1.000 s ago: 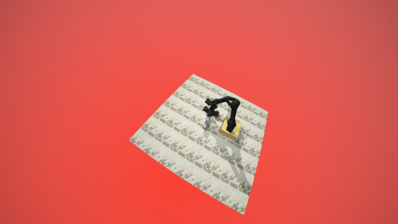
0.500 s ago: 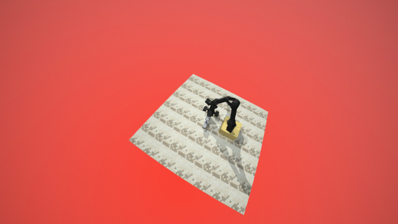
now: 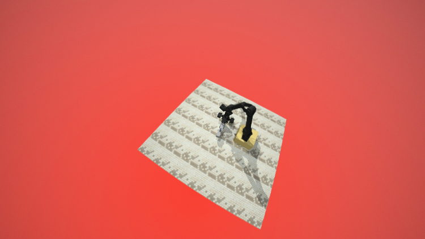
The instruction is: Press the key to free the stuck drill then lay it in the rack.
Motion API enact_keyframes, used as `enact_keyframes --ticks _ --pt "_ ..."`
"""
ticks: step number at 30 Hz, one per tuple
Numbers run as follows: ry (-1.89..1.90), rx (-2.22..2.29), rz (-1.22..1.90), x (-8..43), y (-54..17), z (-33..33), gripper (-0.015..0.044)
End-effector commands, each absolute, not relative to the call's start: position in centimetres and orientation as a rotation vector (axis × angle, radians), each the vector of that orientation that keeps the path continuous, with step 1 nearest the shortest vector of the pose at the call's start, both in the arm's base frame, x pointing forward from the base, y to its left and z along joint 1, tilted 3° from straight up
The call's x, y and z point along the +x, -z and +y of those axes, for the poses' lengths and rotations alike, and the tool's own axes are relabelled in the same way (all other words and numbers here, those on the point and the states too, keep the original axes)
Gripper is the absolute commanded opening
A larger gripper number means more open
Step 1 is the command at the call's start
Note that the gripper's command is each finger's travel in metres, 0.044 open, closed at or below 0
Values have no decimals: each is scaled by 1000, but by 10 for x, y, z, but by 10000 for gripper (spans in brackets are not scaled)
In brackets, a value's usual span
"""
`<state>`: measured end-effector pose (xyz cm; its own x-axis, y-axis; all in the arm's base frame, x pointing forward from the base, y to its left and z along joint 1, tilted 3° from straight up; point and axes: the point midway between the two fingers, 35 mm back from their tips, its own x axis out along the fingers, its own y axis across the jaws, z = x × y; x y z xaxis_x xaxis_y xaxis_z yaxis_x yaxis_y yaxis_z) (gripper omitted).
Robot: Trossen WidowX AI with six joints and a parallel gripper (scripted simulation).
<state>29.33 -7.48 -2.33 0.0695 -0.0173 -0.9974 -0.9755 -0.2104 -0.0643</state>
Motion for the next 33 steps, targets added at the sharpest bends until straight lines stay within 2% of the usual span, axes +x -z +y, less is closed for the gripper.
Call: enact_keyframes --ticks 1,17,33 --pt "-1298 -1415 1071 295 22 -82 0" --pt "-1297 -1417 1073 300 21 -106 0" --pt "-1297 -1416 1072 298 23 -97 420"
